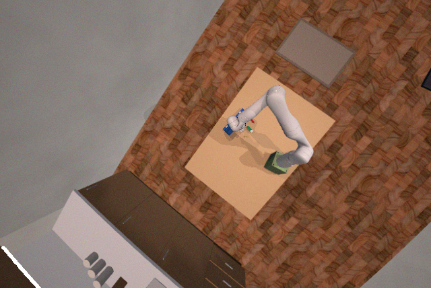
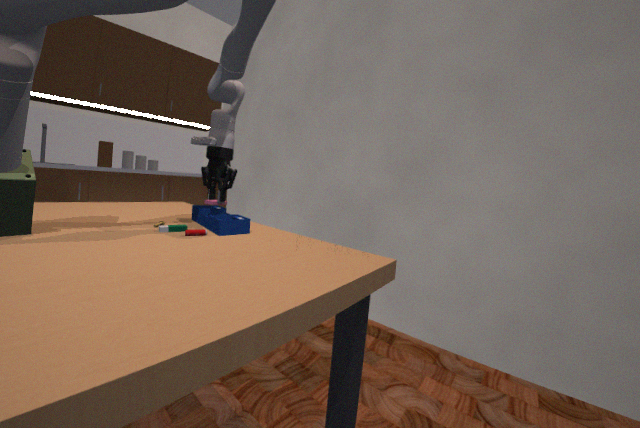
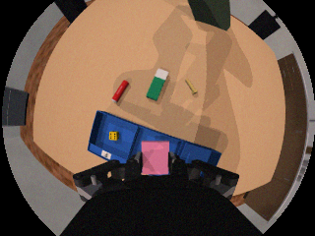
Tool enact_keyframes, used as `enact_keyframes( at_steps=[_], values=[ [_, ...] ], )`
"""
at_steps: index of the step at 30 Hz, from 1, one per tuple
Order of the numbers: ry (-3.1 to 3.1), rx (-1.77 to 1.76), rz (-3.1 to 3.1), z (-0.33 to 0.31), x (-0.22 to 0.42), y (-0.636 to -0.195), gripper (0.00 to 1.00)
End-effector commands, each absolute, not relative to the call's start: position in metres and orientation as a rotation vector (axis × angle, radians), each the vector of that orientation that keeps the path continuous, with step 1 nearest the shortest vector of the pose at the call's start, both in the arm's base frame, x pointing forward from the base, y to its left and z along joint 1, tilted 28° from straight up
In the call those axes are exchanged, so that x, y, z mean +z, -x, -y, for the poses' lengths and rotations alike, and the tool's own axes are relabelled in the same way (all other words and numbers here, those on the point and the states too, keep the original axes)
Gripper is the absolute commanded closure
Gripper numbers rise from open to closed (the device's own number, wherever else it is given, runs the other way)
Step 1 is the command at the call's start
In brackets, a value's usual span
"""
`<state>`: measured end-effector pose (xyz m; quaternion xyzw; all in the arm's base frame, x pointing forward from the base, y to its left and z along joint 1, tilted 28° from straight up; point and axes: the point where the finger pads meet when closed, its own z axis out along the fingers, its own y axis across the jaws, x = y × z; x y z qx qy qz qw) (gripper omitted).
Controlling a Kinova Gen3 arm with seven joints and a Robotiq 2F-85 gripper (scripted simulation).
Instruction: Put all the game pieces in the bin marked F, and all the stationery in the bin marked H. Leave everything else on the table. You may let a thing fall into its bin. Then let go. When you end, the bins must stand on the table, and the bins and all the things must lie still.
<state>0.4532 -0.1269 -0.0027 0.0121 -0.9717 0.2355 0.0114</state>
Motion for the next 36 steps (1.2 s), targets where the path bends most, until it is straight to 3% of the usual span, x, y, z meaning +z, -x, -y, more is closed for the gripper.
enact_keyframes(
  at_steps=[1,6,36],
  values=[
    [0.198,0.753,3.071,0.125,-0.001,-0.454,0.65],
    [0.476,0.767,3.091,0.125,-0.001,-0.456,0.65],
    [0.484,0.764,3.087,0.140,-0.026,-0.456,0.65]
  ],
)
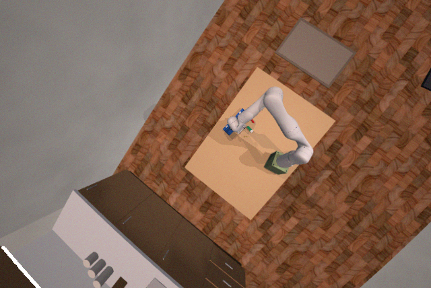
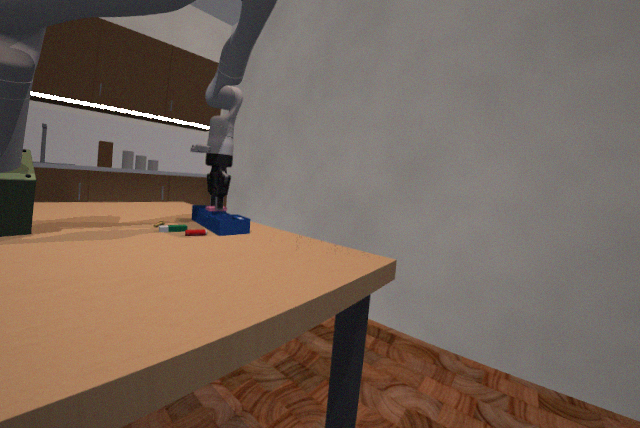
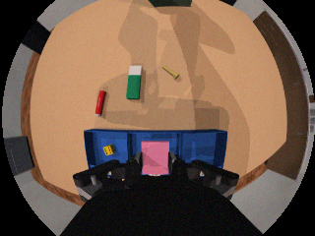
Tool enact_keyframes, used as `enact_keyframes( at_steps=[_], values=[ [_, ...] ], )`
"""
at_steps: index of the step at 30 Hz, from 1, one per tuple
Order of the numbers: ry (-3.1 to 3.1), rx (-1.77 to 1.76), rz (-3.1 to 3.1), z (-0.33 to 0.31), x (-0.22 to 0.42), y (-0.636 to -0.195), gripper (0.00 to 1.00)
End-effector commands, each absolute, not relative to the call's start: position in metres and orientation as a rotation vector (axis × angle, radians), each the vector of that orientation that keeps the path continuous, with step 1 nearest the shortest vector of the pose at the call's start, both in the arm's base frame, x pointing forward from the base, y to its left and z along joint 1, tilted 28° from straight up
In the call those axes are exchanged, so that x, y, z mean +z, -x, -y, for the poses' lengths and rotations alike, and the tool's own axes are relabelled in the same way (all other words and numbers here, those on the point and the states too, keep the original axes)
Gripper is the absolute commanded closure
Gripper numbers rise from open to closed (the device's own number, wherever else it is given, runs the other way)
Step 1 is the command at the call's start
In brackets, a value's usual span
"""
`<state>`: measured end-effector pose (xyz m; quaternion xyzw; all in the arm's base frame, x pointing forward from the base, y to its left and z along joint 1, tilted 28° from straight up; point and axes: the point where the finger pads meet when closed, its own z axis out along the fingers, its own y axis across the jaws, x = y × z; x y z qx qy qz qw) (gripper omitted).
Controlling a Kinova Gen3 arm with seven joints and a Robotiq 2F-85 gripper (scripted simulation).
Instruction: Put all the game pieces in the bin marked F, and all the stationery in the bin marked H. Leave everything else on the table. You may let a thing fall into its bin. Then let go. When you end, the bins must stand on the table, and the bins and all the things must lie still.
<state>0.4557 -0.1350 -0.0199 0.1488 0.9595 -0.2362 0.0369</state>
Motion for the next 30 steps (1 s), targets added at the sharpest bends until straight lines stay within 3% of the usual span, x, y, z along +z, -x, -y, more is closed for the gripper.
enact_keyframes(
  at_steps=[1,27,28,30],
  values=[
    [-0.462,-0.728,-2.943,0.141,-0.027,-0.456,0.65],
    [-0.453,-0.732,-2.948,0.150,-0.046,-0.454,0.65],
    [-0.453,-0.732,-2.948,0.150,-0.046,-0.454,0.54],
    [-0.453,-0.732,-2.948,0.150,-0.046,-0.454,0.54]
  ],
)
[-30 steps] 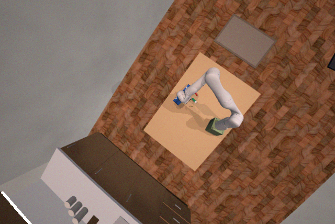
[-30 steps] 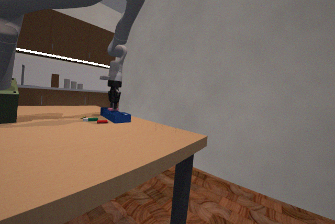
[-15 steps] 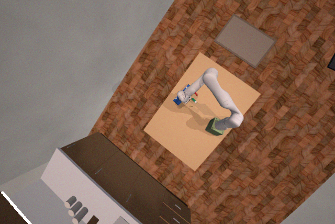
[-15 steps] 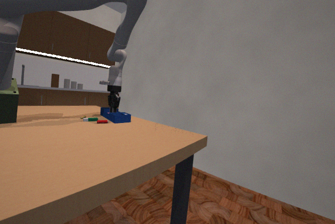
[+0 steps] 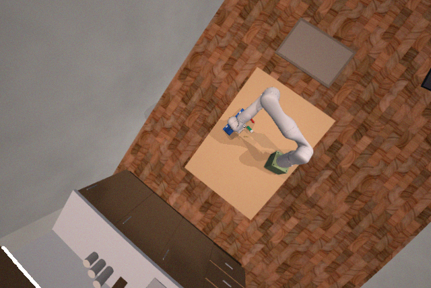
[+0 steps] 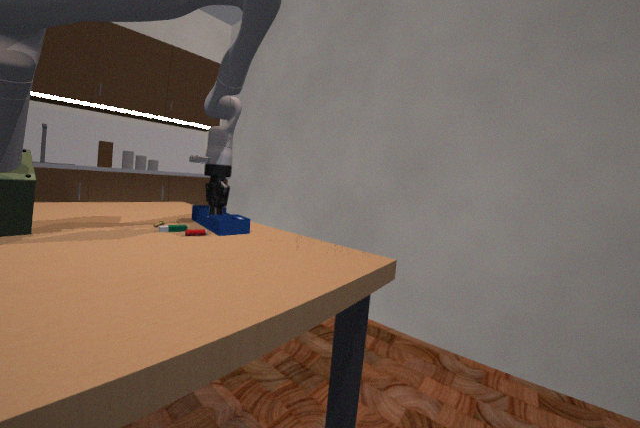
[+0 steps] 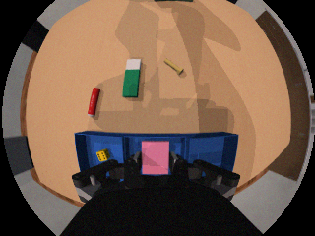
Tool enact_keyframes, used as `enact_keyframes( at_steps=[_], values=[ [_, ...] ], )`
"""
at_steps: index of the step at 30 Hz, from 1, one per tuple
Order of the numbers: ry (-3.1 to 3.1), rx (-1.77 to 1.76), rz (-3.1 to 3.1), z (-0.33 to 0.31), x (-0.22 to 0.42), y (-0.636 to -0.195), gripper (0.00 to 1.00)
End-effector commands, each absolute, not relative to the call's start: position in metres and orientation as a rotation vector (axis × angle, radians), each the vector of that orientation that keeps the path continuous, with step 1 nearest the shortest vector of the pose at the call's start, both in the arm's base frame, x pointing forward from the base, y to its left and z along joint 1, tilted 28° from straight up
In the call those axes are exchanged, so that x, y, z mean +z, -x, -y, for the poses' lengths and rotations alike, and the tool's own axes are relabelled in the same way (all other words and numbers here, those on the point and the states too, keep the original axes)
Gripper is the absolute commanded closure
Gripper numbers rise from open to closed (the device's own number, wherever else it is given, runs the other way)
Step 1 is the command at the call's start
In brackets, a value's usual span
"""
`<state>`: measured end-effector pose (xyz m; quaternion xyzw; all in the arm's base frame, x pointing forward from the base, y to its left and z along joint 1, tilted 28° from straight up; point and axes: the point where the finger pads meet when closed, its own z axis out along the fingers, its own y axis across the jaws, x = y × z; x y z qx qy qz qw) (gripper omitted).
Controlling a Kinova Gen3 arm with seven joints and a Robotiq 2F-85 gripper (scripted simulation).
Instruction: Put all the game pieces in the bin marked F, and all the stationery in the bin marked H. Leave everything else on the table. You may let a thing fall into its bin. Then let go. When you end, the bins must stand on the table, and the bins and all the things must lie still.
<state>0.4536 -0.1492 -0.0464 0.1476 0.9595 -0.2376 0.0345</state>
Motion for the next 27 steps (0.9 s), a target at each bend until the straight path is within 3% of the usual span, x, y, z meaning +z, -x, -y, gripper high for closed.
enact_keyframes(
  at_steps=[1,27],
  values=[
    [-0.453,-0.732,-2.948,0.150,-0.046,-0.454,0.54],
    [-0.446,-0.736,-2.953,0.143,-0.033,-0.452,0.54]
  ],
)
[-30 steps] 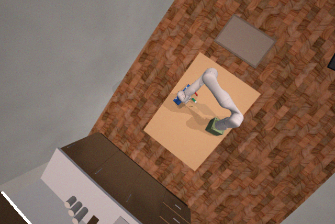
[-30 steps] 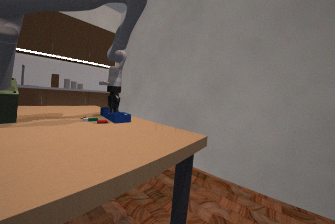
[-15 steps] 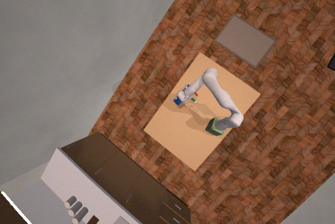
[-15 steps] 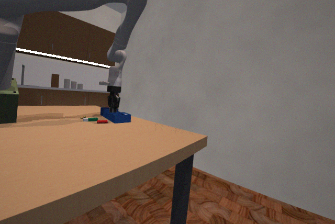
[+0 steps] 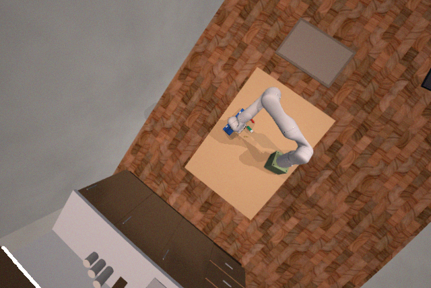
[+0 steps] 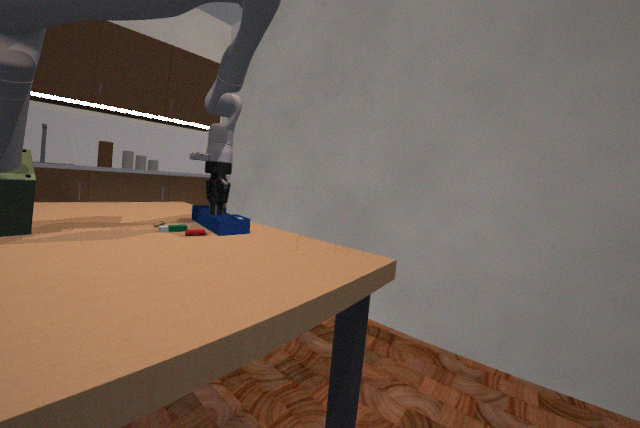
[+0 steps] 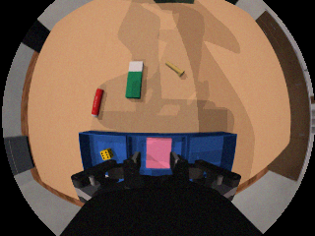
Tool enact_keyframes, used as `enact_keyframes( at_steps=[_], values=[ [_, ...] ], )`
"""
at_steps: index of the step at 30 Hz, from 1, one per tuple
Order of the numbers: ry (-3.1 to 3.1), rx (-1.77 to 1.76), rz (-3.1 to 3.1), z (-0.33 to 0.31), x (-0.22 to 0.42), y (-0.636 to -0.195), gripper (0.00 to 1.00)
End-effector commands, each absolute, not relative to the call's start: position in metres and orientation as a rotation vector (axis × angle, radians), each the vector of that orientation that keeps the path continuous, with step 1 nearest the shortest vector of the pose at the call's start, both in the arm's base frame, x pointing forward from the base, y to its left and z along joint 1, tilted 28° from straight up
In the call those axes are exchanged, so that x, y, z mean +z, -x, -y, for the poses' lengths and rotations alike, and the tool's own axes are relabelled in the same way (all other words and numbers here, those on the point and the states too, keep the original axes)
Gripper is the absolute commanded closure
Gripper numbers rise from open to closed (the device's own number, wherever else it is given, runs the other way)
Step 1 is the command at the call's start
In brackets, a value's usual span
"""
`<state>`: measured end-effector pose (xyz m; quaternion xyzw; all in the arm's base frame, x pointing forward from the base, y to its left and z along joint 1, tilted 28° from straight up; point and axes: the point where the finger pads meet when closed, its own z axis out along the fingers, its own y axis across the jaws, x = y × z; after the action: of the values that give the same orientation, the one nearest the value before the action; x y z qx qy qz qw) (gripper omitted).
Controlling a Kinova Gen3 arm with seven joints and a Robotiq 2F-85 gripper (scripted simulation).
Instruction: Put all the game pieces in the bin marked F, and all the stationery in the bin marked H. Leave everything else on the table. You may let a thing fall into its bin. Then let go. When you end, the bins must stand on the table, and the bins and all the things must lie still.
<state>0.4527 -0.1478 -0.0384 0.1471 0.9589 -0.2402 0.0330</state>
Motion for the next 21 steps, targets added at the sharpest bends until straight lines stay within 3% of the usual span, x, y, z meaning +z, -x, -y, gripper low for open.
enact_keyframes(
  at_steps=[1,21],
  values=[
    [-0.446,-0.736,-2.953,0.142,-0.032,-0.452,0.54],
    [-0.446,-0.735,-2.953,0.125,0.001,-0.453,0.54]
  ],
)
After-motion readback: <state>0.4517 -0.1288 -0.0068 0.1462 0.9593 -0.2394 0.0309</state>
